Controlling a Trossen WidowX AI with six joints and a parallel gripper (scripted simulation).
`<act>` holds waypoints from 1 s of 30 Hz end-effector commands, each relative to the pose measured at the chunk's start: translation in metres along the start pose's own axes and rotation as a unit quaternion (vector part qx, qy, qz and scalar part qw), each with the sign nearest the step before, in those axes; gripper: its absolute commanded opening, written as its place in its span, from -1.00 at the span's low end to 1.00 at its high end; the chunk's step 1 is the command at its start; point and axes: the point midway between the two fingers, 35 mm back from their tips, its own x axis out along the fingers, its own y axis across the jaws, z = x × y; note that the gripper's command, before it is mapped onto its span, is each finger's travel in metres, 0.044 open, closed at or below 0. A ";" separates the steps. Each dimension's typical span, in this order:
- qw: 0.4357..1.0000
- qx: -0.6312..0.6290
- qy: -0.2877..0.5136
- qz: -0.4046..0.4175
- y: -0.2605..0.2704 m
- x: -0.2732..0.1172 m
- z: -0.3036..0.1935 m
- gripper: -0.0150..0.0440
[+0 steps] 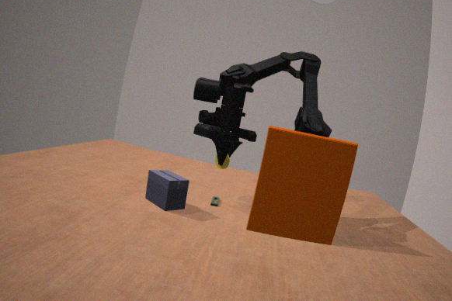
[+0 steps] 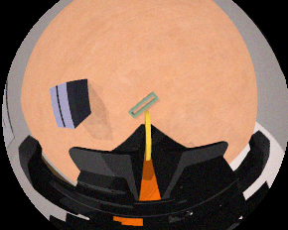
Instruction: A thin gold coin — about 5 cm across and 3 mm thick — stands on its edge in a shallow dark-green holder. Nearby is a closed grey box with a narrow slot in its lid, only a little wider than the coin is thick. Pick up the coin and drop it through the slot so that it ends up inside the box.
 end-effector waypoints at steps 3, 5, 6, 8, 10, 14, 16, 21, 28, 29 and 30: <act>1.000 0.000 -0.002 0.002 0.014 -0.003 0.007 -0.49; 1.000 0.000 -0.001 0.002 0.018 -0.003 0.009 -0.49; 1.000 0.000 -0.001 0.003 0.020 -0.004 0.010 -0.49; 1.000 0.000 -0.001 0.003 0.025 -0.004 0.011 -0.49; 1.000 0.000 -0.001 0.003 0.029 -0.004 0.013 -0.49; 1.000 0.001 -0.001 0.004 0.038 -0.005 0.016 -0.49; 1.000 0.001 -0.001 0.004 0.043 -0.005 0.017 -0.49; 1.000 0.001 -0.001 0.004 0.055 -0.006 0.020 -0.49; 1.000 0.001 -0.001 0.005 0.072 -0.006 0.023 -0.49; 1.000 0.001 -0.001 0.005 0.075 -0.006 0.023 -0.49; 1.000 0.001 -0.002 0.006 0.078 -0.006 0.024 -0.49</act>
